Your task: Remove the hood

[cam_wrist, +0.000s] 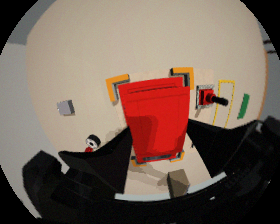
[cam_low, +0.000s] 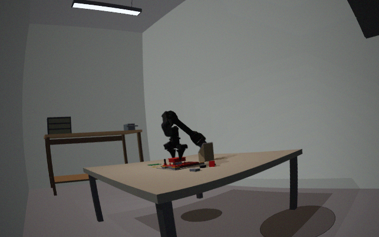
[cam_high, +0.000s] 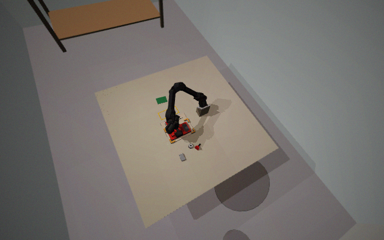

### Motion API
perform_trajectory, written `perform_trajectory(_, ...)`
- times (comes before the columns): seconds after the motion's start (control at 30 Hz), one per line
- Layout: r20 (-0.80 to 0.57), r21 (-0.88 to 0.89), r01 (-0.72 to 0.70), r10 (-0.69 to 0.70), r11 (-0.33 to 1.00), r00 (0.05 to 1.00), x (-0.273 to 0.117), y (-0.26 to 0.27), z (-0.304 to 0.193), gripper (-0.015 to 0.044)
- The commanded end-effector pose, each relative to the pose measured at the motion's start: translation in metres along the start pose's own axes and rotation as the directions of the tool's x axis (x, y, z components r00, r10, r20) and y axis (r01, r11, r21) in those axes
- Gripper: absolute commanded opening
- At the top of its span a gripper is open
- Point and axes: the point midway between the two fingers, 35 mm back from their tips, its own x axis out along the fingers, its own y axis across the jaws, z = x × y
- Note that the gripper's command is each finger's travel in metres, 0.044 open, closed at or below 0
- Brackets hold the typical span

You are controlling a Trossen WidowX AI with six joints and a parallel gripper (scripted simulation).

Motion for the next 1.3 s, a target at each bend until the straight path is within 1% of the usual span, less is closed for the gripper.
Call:
perform_trajectory(0.0,0.000,0.007,-0.005,0.005,1.000,1.000,-0.004,0.000,0.000,0.0000)
perform_trajectory(0.23,0.000,0.007,-0.006,0.006,1.000,1.000,-0.014,0.000,0.001,0.0000)
perform_trajectory(0.5,-0.001,0.006,-0.007,0.007,1.000,1.000,-0.052,0.000,0.000,0.0000)
perform_trajectory(0.57,-0.001,0.006,-0.007,0.007,1.000,1.000,-0.053,0.000,0.000,0.0000)
perform_trajectory(0.6,0.002,-0.004,-0.002,0.002,1.000,1.000,-0.045,0.002,0.000,0.0000)
perform_trajectory(0.63,0.002,-0.005,-0.002,0.002,1.000,1.000,-0.045,-0.001,0.000,0.0000)
perform_trajectory(1.27,0.001,-0.005,-0.016,0.016,1.000,1.000,-0.053,-0.092,0.004,0.0000)
